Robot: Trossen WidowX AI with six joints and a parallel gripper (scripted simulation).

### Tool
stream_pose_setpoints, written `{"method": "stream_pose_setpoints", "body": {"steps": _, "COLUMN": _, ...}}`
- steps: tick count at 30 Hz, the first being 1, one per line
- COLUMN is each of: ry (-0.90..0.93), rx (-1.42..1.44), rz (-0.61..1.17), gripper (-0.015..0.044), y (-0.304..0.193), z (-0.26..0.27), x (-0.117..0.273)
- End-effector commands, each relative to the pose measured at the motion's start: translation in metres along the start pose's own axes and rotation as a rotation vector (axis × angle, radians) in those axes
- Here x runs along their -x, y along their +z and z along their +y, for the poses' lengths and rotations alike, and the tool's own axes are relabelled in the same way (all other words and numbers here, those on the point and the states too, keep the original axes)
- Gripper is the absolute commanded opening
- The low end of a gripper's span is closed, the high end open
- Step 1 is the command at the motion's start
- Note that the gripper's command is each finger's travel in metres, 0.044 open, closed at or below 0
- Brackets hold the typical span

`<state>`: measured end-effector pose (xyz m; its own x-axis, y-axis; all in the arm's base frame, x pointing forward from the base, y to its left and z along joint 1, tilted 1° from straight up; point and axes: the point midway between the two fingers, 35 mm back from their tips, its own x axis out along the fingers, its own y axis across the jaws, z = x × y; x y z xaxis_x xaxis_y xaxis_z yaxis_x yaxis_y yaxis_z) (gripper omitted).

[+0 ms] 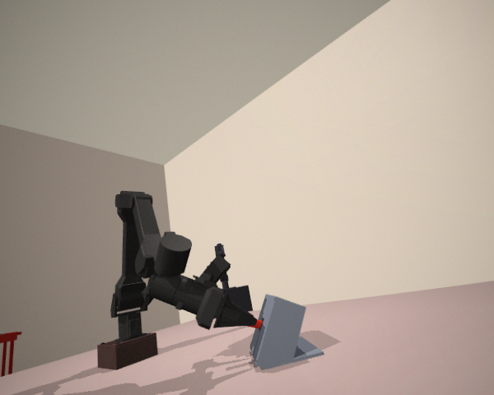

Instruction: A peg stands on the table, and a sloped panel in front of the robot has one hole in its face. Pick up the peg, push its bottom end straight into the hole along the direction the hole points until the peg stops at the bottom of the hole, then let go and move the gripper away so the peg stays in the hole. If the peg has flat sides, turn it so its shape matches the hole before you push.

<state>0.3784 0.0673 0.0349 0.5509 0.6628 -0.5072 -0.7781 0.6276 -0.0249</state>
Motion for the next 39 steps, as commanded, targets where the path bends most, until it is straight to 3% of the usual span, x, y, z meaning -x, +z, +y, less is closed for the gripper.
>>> {"method": "stream_pose_setpoints", "body": {"steps": 1, "ry": -0.001, "rx": 0.001, "rz": 0.001, "gripper": 0.0394, "y": 0.0, "z": 0.0, "x": 0.002}}
{"method": "stream_pose_setpoints", "body": {"steps": 3, "ry": 0.0, "rx": 0.001, "rz": 0.002, "gripper": 0.044, "y": 0.0, "z": -0.001, "x": 0.004}}
{"method": "stream_pose_setpoints", "body": {"steps": 39, "ry": 0.004, "rx": -0.004, "rz": 0.023, "gripper": 0.044, "y": -0.008, "z": -0.007, "x": 0.064}}
